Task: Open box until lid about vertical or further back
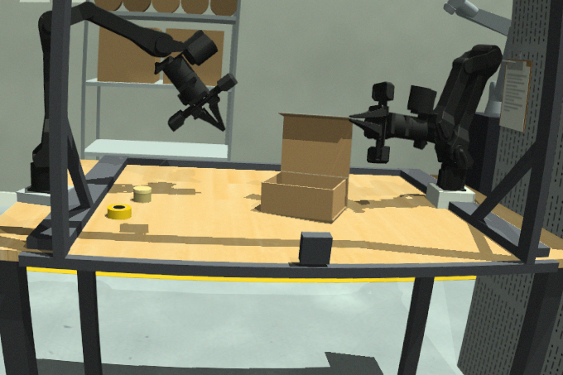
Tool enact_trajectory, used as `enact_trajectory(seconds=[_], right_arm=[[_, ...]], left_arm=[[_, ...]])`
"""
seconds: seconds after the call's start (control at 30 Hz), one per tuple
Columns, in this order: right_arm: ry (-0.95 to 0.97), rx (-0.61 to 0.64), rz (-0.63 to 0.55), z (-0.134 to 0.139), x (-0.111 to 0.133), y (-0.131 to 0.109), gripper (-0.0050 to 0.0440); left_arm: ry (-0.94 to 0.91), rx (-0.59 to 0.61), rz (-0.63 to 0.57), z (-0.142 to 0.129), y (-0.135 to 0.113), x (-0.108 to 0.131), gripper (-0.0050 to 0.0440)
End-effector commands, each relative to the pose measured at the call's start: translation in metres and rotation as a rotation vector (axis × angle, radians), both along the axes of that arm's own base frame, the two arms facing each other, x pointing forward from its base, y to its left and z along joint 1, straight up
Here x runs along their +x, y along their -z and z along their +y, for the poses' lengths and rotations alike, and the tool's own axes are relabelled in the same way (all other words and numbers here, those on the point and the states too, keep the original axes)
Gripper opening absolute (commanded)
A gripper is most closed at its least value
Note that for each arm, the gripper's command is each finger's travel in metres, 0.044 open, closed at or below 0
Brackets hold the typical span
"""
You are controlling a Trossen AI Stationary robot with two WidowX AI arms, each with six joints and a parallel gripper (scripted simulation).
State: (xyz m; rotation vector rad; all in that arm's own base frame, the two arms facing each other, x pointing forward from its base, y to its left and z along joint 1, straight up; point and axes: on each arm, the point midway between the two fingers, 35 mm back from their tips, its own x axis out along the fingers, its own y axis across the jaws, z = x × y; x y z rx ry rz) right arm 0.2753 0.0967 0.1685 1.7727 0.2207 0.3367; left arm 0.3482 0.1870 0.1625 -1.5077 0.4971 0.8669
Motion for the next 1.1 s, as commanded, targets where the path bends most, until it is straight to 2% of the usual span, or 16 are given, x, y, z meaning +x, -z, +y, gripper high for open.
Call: enact_trajectory(seconds=[0.0, 0.4, 0.47, 0.57, 0.7, 1.07], right_arm=[[0.0, 0.006, -0.015, 0.0, 0.001, -0.005, 0.0081], [0.0, 0.0, 0.002, -0.002, -0.004, -0.003, 0.0369], [0.0, 0.0, 0.002, -0.002, -0.004, -0.003, 0.0369], [0.0, -0.003, 0.011, -0.003, -0.007, -0.003, 0.044], [0.0, -0.004, 0.017, -0.003, -0.01, -0.006, 0.044], [-0.001, -0.012, 0.04, -0.006, -0.018, -0.005, 0.044]], left_arm=[[0.002, 0.018, -0.027, 0.001, -0.012, 0.001, 0.0], [0.002, 0.018, -0.027, 0.001, -0.012, 0.001, -0.0005], [0.002, 0.018, -0.027, 0.001, -0.012, 0.001, -0.0005], [0.002, 0.018, -0.027, 0.001, -0.012, 0.001, -0.002], [0.002, 0.018, -0.027, 0.001, -0.012, 0.001, -0.005], [0.002, 0.018, -0.027, 0.001, -0.012, 0.001, -0.005]])
